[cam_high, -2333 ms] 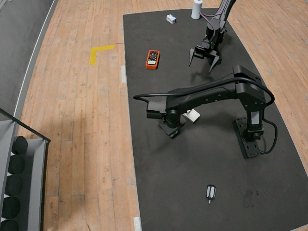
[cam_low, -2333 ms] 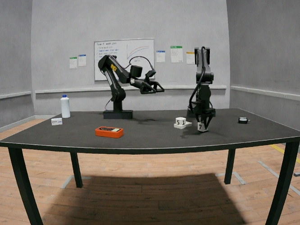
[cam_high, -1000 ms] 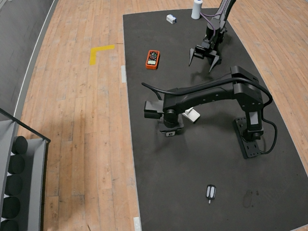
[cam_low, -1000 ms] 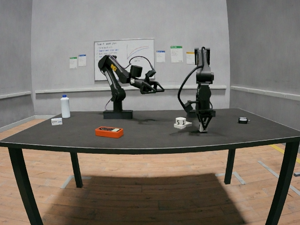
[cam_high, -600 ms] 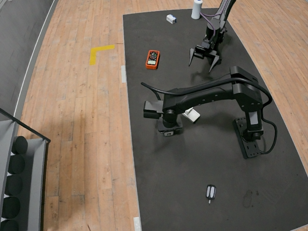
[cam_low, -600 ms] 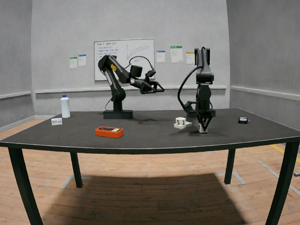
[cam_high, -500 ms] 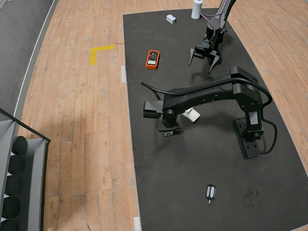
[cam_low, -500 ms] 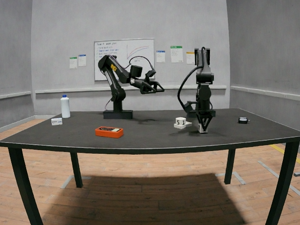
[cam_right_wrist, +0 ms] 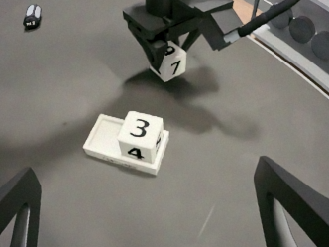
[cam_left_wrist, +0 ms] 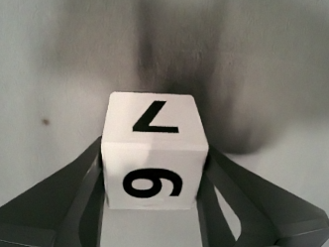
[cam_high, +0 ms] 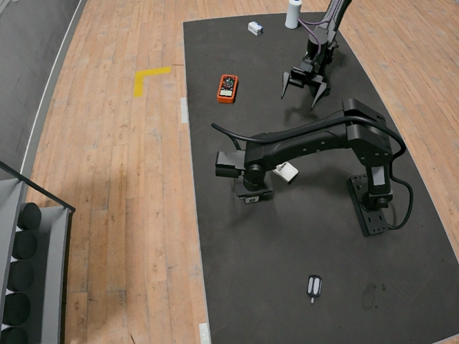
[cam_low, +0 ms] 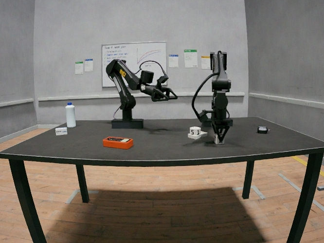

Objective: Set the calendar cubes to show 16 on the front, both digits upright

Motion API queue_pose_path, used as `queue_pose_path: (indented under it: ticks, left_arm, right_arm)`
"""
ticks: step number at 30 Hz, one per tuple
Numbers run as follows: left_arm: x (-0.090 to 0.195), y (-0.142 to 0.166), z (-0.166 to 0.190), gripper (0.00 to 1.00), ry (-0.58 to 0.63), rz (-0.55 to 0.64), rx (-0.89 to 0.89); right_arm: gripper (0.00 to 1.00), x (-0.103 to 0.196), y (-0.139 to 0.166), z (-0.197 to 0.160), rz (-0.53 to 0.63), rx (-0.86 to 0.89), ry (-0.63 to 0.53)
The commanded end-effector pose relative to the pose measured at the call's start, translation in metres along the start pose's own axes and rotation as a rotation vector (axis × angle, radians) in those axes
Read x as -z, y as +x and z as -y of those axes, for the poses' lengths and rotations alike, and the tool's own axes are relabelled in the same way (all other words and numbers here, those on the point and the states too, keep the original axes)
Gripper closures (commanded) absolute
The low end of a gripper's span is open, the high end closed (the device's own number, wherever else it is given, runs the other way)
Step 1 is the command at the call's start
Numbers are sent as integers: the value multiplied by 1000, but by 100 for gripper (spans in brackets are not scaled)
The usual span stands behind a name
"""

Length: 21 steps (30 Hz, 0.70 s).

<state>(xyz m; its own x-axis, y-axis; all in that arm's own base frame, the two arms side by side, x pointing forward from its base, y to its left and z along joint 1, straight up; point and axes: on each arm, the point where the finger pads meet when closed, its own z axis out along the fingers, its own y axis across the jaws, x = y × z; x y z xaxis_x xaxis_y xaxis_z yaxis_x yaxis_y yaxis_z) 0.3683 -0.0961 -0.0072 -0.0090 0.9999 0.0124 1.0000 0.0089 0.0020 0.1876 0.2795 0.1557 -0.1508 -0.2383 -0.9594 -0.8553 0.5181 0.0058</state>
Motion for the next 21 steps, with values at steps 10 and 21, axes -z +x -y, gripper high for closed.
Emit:
queue_pose_path:
  ticks: [10,21]
  left_arm:
    - [21,-7,2,36,-48,30,-1]
    - [44,-8,-2,36,-62,33,-4]
  right_arm:
    - [0,0,-8,-1,24,0,-1]
    - [0,0,-8,-1,24,0,-1]
